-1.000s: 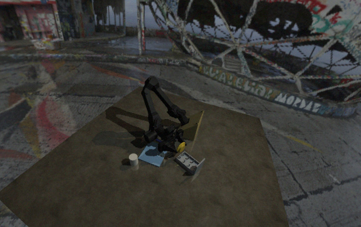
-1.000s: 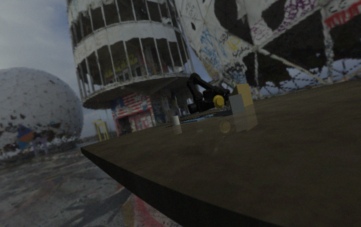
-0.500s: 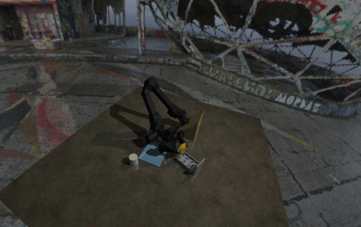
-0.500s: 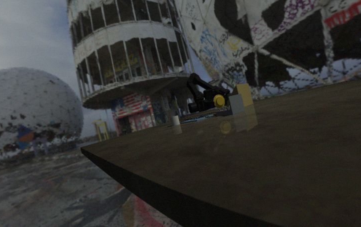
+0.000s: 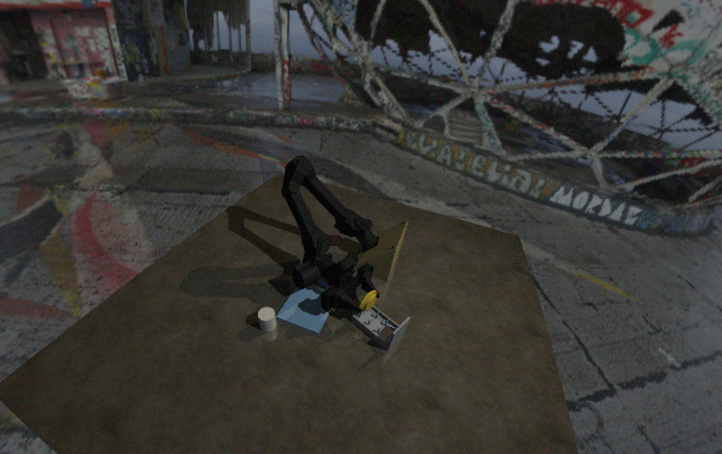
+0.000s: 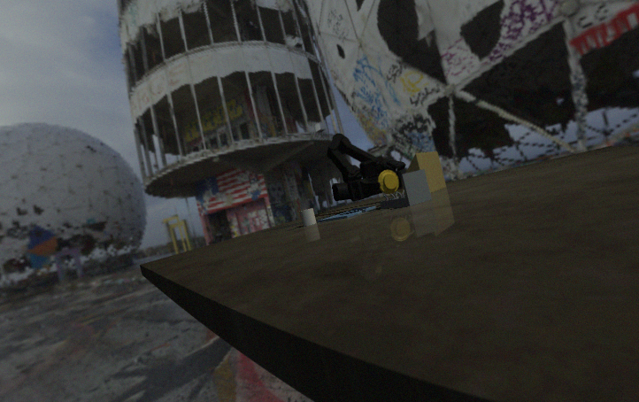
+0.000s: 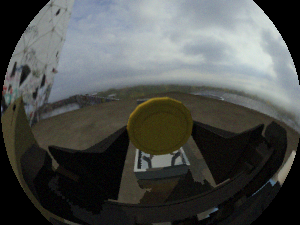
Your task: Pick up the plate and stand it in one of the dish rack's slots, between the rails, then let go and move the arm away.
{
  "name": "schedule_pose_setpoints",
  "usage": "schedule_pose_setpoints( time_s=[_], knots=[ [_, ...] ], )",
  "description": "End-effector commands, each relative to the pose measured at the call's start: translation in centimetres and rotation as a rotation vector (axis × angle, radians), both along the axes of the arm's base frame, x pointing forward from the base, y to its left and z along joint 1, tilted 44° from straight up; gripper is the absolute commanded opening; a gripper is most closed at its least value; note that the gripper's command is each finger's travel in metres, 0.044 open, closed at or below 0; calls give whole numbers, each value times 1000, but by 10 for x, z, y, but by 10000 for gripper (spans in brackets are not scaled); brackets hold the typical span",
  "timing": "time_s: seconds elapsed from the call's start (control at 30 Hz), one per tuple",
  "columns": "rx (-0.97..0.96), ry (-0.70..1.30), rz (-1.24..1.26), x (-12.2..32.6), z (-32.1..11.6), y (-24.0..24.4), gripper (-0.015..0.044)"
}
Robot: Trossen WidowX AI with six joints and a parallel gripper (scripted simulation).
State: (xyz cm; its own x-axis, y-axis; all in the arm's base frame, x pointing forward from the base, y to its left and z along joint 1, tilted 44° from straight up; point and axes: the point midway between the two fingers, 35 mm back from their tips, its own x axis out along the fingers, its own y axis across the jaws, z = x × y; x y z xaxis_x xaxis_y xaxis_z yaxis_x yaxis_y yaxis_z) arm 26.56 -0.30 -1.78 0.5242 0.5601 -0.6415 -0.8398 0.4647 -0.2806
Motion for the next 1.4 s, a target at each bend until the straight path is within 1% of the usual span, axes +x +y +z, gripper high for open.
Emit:
schedule_pose_setpoints(
  time_s=[0.0,0.17,0.3,0.77,1.27,1.37],
  knots=[
    [1,3,2,5,-5,5,0],
    [2,3,3,7,-9,6,0],
    [1,3,3,4,-22,-5,0],
    [-3,14,-4,4,-20,-4,0],
    [-4,12,-2,4,-20,-4,394],
    [-4,12,-2,4,-20,-4,400]
  ],
)
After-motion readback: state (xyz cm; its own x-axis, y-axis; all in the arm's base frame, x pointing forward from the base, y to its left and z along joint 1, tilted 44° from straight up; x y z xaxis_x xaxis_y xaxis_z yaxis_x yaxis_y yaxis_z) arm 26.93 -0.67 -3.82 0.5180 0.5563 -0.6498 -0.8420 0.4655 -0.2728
